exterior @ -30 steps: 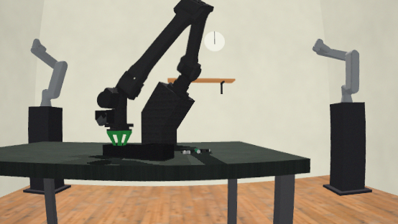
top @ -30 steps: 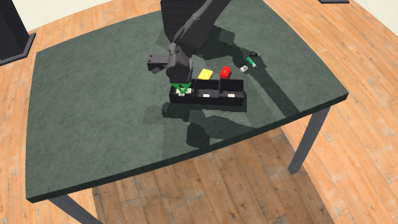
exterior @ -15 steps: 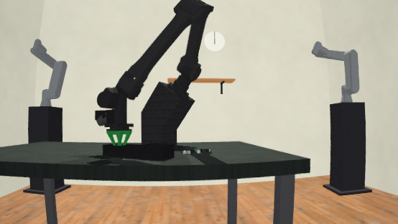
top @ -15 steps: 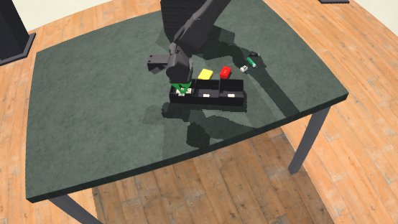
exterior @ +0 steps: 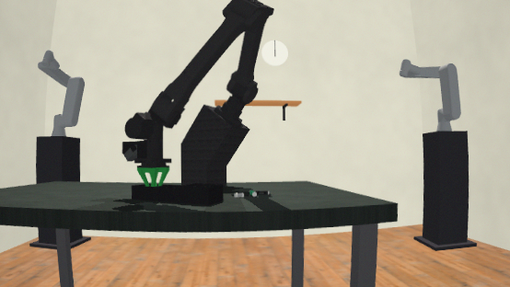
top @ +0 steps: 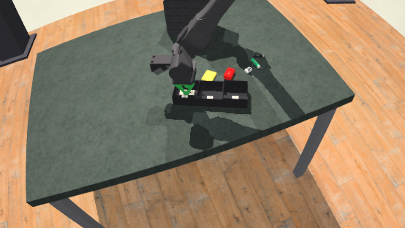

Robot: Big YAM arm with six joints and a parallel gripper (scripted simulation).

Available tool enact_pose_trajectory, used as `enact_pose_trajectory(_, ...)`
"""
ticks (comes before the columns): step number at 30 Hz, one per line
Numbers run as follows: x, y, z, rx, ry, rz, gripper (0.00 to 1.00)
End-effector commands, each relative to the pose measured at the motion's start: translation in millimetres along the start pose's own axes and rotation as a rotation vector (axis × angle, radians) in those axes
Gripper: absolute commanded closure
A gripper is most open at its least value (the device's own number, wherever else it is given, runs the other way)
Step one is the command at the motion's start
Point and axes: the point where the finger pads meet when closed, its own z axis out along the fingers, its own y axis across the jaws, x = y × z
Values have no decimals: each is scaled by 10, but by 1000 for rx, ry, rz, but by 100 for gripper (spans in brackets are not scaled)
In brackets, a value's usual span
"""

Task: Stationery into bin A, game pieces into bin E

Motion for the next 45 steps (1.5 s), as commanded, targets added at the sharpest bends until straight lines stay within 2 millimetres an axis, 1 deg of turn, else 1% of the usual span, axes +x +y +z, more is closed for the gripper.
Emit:
enact_pose_trajectory(1, -14, 75, -63, -20, -3, -3, 70)
enact_pose_trajectory(14, -15, 71, -63, -19, -3, -3, 70)
enact_pose_trajectory(15, -45, 91, -178, -34, -5, -2, 70)
enact_pose_trajectory(20, -45, 71, -218, -27, -5, 3, 70)
enact_pose_trajectory(35, -42, 76, -418, -29, -3, 2, 70)
enact_pose_trajectory(37, -42, 76, -418, -29, -3, 2, 70)
enact_pose_trajectory(42, -41, 68, -667, -29, -3, 1, 70)
enact_pose_trajectory(44, -41, 69, -687, -29, -3, 1, 70)
enact_pose_trajectory(45, -37, 112, -699, -35, -4, -3, 70)
